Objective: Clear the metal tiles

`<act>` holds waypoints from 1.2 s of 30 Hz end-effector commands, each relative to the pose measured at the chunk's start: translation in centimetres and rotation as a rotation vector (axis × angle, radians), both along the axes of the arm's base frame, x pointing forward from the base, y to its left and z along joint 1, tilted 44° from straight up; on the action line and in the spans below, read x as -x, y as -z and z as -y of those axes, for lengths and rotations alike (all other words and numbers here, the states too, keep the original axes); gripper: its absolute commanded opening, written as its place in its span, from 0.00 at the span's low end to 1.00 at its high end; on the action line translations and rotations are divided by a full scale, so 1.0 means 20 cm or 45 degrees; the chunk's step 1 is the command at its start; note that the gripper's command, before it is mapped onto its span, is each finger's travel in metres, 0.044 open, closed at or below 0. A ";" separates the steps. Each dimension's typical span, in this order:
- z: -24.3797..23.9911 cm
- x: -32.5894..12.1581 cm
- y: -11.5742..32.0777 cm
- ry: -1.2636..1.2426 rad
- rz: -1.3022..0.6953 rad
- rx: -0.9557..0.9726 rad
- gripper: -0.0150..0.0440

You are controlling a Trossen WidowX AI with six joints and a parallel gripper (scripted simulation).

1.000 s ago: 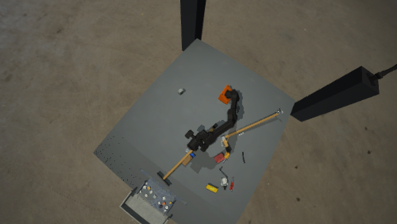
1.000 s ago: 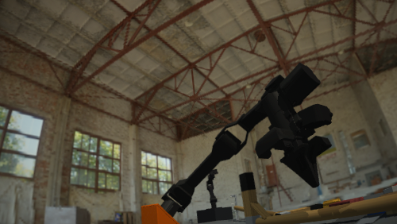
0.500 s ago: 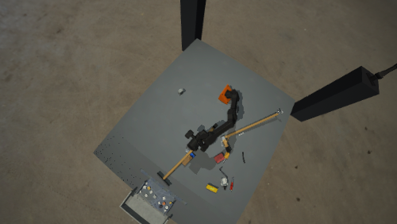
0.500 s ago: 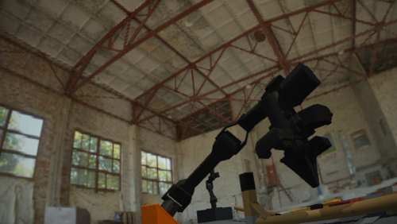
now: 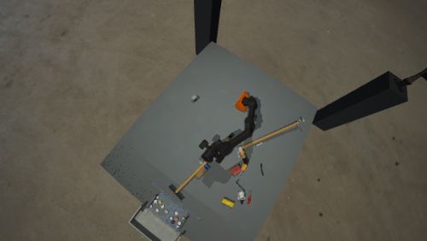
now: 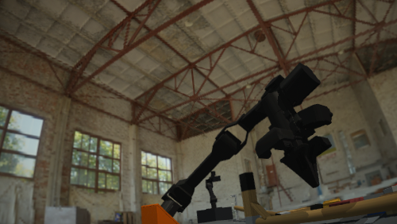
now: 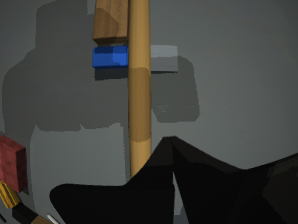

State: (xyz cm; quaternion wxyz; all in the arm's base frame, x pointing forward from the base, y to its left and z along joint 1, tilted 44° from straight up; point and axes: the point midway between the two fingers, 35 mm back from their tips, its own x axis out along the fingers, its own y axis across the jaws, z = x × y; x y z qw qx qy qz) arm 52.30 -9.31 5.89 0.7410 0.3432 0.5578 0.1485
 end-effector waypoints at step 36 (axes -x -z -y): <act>0.25 0.08 -0.24 0.166 0.133 -0.019 0.92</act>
